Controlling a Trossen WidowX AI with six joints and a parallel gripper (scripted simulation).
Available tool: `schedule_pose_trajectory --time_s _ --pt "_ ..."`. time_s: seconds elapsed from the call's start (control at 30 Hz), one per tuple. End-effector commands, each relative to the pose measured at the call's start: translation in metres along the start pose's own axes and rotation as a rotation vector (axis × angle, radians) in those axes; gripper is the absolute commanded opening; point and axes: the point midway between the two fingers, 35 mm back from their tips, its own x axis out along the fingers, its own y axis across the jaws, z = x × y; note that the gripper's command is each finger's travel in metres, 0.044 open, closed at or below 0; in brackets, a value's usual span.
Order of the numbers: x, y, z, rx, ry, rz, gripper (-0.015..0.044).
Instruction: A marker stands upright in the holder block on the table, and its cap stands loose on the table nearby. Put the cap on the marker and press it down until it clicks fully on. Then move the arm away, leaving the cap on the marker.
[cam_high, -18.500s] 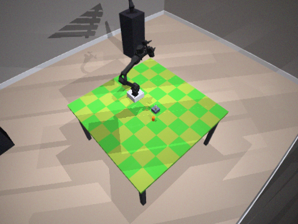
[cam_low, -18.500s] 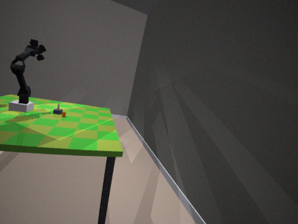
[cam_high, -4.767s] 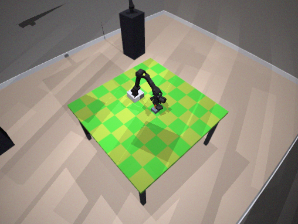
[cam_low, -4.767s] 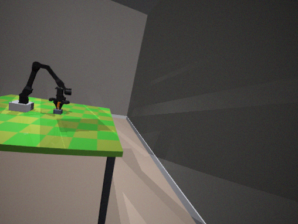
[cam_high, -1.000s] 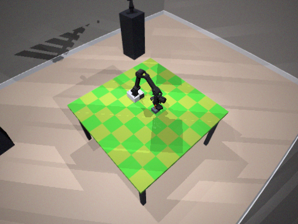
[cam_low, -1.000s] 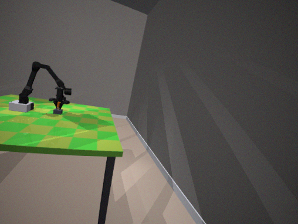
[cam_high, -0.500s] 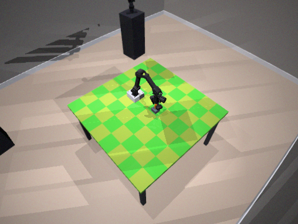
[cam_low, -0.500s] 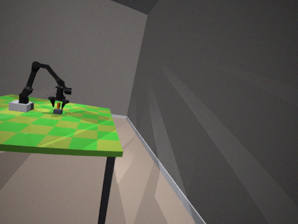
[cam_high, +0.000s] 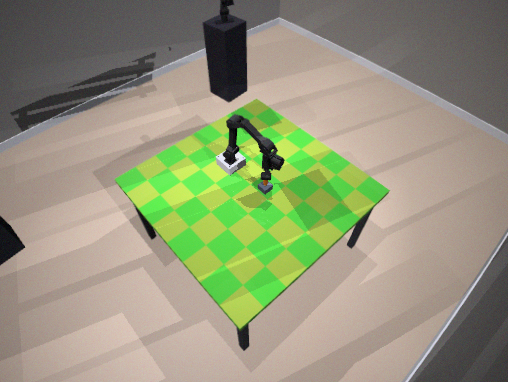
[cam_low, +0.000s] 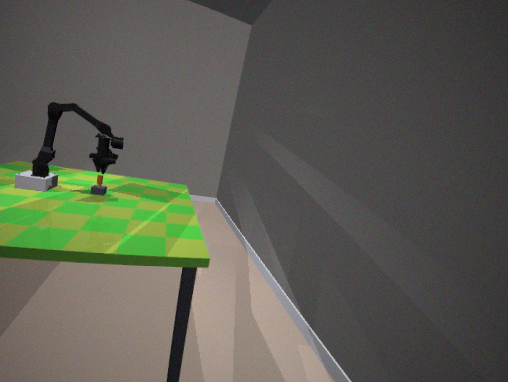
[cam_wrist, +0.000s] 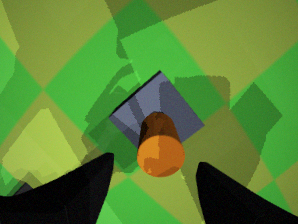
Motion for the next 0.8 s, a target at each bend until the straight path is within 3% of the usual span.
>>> schedule_pose_trajectory --time_s 0.0,0.1,0.2,0.77 --pt "-0.011 -0.003 0.000 0.404 -0.005 0.001 0.0151" --pt "-0.017 -0.004 -0.002 0.686 -0.001 0.004 0.0072" --pt "-0.018 -0.004 -0.002 0.752 0.000 0.004 0.0000" --pt "-0.007 -0.004 -0.002 0.752 0.000 0.004 0.0000"
